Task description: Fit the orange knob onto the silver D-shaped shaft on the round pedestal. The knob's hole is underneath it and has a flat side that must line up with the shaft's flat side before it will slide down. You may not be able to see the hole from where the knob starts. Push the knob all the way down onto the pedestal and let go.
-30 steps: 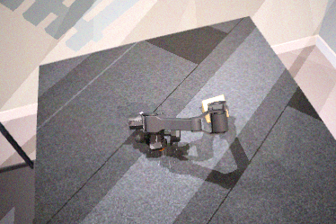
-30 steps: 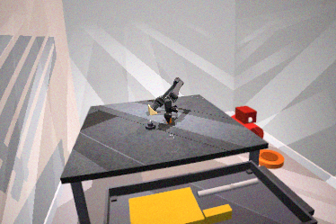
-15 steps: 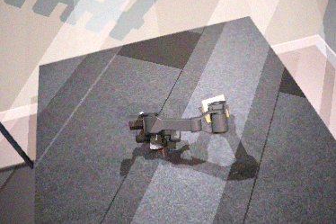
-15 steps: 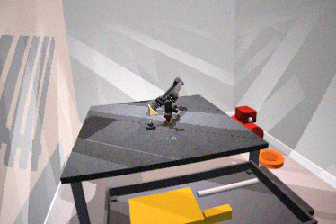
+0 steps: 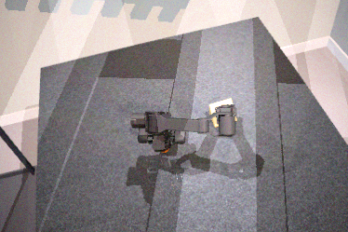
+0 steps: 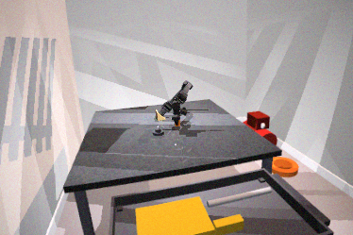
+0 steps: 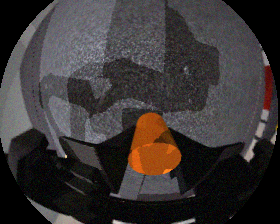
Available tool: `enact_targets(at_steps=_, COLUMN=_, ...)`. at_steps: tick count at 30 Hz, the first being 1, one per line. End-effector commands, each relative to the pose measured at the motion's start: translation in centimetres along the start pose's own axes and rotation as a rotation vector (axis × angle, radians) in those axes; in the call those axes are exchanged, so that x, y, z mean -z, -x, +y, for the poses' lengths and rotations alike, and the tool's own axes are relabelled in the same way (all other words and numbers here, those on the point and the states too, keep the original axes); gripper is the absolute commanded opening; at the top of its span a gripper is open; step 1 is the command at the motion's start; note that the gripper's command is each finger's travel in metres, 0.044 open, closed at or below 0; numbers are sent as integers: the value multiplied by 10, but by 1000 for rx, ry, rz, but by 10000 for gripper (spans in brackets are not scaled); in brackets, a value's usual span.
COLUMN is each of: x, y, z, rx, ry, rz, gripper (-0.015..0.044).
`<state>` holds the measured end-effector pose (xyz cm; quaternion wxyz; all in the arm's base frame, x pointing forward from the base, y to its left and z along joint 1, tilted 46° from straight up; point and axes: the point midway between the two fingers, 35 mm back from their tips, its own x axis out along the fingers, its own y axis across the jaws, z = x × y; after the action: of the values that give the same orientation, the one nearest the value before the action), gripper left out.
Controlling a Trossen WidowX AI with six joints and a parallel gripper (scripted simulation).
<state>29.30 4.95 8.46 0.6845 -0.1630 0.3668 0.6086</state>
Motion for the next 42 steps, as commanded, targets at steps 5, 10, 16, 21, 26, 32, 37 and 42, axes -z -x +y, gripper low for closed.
enact_targets(at_steps=5, x=0, y=25, z=-4, rx=17, ry=-19, rz=4, gripper=0)
enact_targets(at_steps=10, x=0, y=42, z=-6, rx=25, ry=-35, rz=4, gripper=0)
enact_targets(at_steps=16, x=0, y=61, z=-7, rx=35, ry=-53, rz=2, gripper=0)
enact_targets(at_steps=21, x=0, y=78, z=-7, rx=42, ry=-68, rz=0, gripper=0)
enact_targets(at_steps=26, x=0, y=94, z=-7, rx=48, ry=-83, rz=-2, gripper=0)
enact_targets(at_steps=32, x=-1, y=109, z=-7, rx=54, ry=-97, rz=-5, gripper=0)
enact_targets(at_steps=37, x=7, y=107, z=-14, rx=50, ry=-89, rz=-3, gripper=0)
enact_targets(at_steps=42, x=19, y=104, z=-24, rx=45, ry=-77, rz=0, gripper=0)
